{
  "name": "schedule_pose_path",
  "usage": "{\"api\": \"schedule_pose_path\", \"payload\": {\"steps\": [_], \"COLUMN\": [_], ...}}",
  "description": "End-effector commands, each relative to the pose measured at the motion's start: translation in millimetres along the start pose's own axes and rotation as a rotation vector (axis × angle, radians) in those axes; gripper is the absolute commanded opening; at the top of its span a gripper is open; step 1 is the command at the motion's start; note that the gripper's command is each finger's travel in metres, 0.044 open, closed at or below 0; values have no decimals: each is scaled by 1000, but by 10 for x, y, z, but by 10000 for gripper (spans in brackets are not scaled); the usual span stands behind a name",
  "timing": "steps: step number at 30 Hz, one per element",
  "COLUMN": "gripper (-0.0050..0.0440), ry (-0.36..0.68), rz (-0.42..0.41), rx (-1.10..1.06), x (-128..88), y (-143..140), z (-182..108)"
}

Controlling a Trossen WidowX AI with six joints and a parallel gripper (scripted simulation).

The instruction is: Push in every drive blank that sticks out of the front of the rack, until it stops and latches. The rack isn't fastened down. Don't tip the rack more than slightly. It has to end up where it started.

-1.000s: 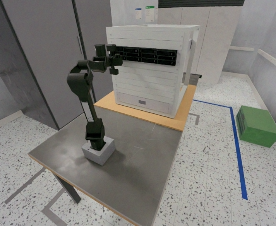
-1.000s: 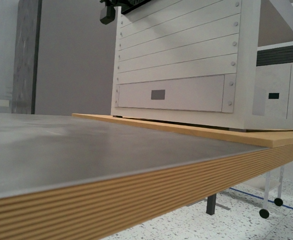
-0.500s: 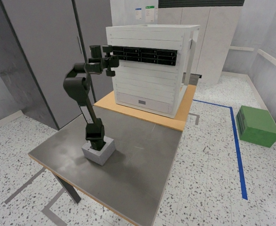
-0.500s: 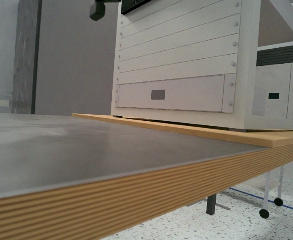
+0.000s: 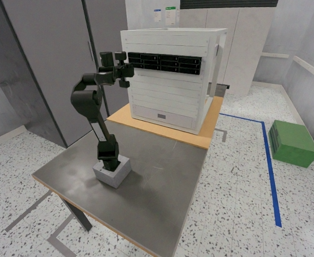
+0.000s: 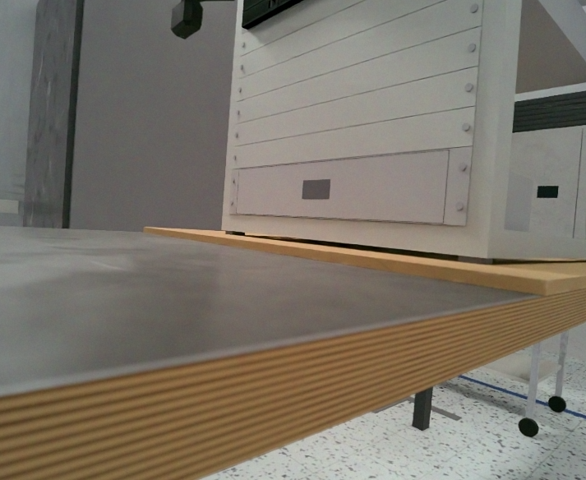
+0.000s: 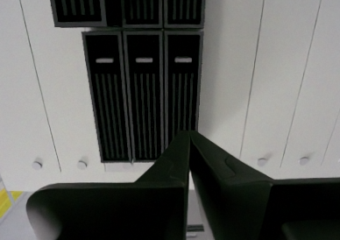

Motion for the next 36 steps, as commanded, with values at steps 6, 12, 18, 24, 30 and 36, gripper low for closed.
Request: {"api": "schedule_pose_path", "payload": {"steps": [6,12,18,24,30,36], "gripper": [-50,-50,-50,-50,-50,-50], "ry": [1,1,1,1,1,1], "rz": [23,23,23,23,23,23], "rx": [14,14,14,14,14,14], "x": [-59,-59,-60,-71,-86,-115], "y": [83,83,86,151,243,411], "z": [20,20,27,156,339,676]}}
Point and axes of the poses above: the point midway between the two fingers, 35 mm back from their tips, its own x axis out along the fingers, its own y axis across the jaws, z = x × y, the point moved 7 cm from there along -x, back along the fingers, and after that the axes turned 1 degree about x, right-handed, at the moved point
